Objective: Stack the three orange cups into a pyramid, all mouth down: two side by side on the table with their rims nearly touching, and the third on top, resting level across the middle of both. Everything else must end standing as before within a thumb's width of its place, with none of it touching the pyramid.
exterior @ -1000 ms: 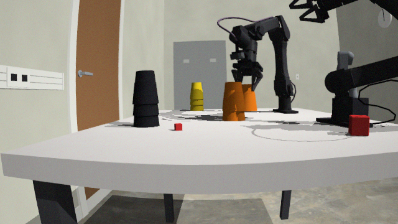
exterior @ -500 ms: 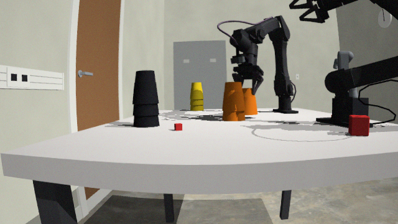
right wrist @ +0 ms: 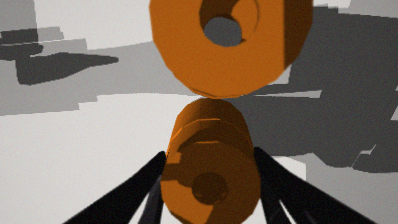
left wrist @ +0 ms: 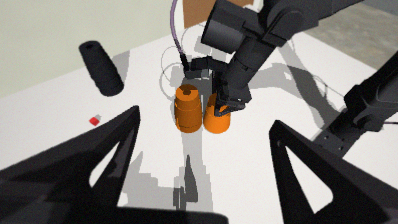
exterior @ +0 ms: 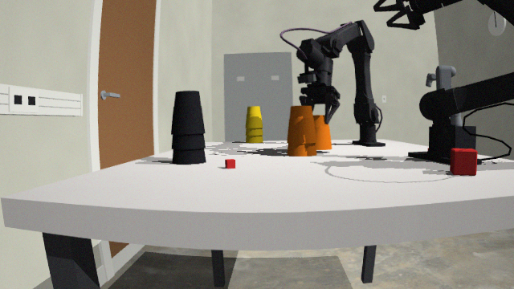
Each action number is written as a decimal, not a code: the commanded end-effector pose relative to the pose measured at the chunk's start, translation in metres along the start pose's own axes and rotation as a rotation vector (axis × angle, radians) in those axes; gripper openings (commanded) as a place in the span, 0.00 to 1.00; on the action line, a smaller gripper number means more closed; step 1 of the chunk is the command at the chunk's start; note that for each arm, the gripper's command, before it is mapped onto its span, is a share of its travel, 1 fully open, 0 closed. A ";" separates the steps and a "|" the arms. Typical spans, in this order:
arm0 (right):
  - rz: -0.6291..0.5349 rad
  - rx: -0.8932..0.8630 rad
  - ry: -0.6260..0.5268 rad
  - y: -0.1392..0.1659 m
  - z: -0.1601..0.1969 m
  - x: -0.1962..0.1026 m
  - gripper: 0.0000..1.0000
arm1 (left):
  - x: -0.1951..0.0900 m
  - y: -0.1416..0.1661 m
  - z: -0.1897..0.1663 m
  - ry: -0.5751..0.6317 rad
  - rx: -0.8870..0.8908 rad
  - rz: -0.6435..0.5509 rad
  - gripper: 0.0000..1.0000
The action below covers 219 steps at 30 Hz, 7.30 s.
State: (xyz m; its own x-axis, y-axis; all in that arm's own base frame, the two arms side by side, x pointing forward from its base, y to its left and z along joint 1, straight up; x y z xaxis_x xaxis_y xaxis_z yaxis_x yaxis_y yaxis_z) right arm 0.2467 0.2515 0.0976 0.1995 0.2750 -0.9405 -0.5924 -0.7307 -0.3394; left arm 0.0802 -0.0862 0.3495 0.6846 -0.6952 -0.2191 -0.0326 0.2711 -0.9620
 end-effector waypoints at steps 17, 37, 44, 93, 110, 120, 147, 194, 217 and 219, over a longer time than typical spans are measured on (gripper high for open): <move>-0.007 -0.015 -0.003 0.002 0.004 0.010 0.11 | -0.006 -0.011 0.002 -0.006 0.003 -0.035 1.00; -0.018 -0.009 -0.006 -0.001 0.000 -0.052 1.00 | -0.006 -0.011 0.002 -0.006 0.003 -0.035 1.00; -0.049 0.022 0.029 -0.009 -0.006 -0.060 1.00 | -0.006 -0.011 0.002 -0.006 0.003 -0.035 1.00; -0.027 -0.003 0.002 -0.084 -0.010 -0.043 0.82 | -0.006 -0.011 0.002 -0.006 0.003 -0.035 1.00; -0.029 -0.009 0.000 -0.091 -0.009 -0.022 0.82 | -0.006 -0.011 0.002 -0.006 0.003 -0.035 1.00; -0.009 -0.006 -0.003 -0.087 -0.008 -0.001 0.82 | -0.006 -0.011 0.002 -0.006 0.003 -0.035 1.00; -0.029 -0.006 -0.002 -0.092 -0.007 0.000 0.70 | -0.006 -0.011 0.002 -0.006 0.003 -0.035 1.00; -0.013 -0.007 -0.006 -0.109 -0.007 -0.064 0.00 | -0.006 -0.011 0.002 -0.006 0.003 -0.035 1.00; -0.042 -0.005 -0.001 -0.107 -0.004 -0.097 0.00 | -0.006 -0.011 0.002 -0.006 0.003 -0.035 1.00; -0.038 -0.005 -0.002 -0.100 -0.002 -0.099 0.00 | -0.006 -0.011 0.002 -0.006 0.003 -0.035 1.00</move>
State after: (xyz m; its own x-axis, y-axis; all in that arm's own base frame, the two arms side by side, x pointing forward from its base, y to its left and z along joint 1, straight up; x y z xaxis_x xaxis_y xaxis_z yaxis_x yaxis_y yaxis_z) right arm 0.2956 0.3004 0.2048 0.1824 0.2619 -0.9477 -0.5914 -0.7408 -0.3186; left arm 0.0802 -0.0862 0.3495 0.6846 -0.6952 -0.2191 -0.0326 0.2711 -0.9620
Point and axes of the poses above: on each arm, the point where the finger pads meet when closed, its own x axis out along the fingers, its own z axis across the jaws, y = z × x, the point moved 1 cm from there along -x, back along the fingers, and after that the axes turned 3 degrees about x, right-handed, at the moved point
